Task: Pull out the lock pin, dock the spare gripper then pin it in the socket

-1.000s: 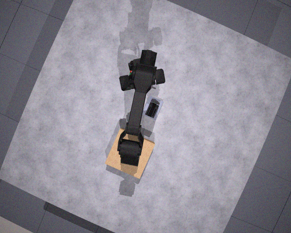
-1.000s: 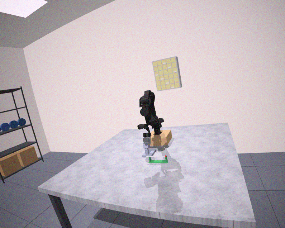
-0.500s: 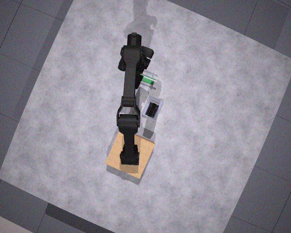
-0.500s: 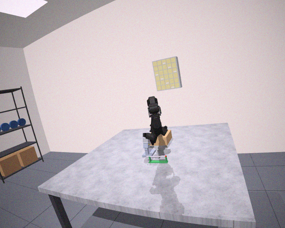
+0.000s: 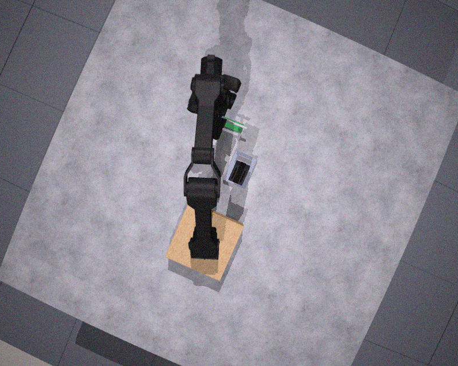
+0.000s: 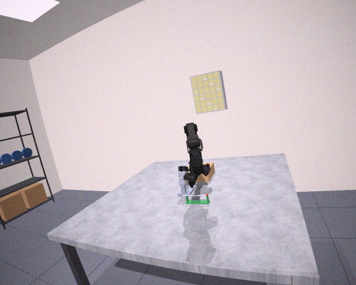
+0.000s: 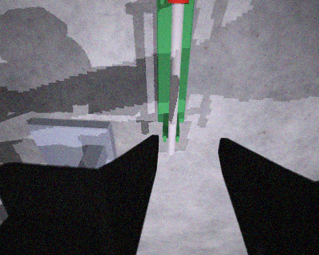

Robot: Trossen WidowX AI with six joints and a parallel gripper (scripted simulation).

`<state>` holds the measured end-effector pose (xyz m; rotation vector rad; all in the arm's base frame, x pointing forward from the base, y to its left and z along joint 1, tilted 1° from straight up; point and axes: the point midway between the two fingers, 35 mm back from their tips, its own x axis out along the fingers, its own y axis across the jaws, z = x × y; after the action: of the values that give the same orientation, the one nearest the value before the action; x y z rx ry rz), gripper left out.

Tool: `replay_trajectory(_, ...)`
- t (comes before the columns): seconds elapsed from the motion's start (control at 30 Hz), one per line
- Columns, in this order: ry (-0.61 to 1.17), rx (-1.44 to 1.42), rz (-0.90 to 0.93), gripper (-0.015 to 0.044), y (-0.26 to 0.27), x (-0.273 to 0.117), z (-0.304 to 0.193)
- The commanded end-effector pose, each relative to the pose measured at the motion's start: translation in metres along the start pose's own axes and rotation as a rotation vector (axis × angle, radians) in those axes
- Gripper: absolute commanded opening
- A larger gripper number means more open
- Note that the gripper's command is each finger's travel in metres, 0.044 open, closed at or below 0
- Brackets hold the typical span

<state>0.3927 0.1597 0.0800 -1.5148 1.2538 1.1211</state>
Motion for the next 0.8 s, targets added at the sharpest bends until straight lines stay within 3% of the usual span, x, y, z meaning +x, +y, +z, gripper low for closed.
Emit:
replay_trajectory(0.0, 0.009, -0.01, 0.015, 0.018, 0.004, 0.026, 0.006)
replay_trajectory(0.77, 0.009, -0.01, 0.016, 0.018, 0.007, 0.066, 0.018)
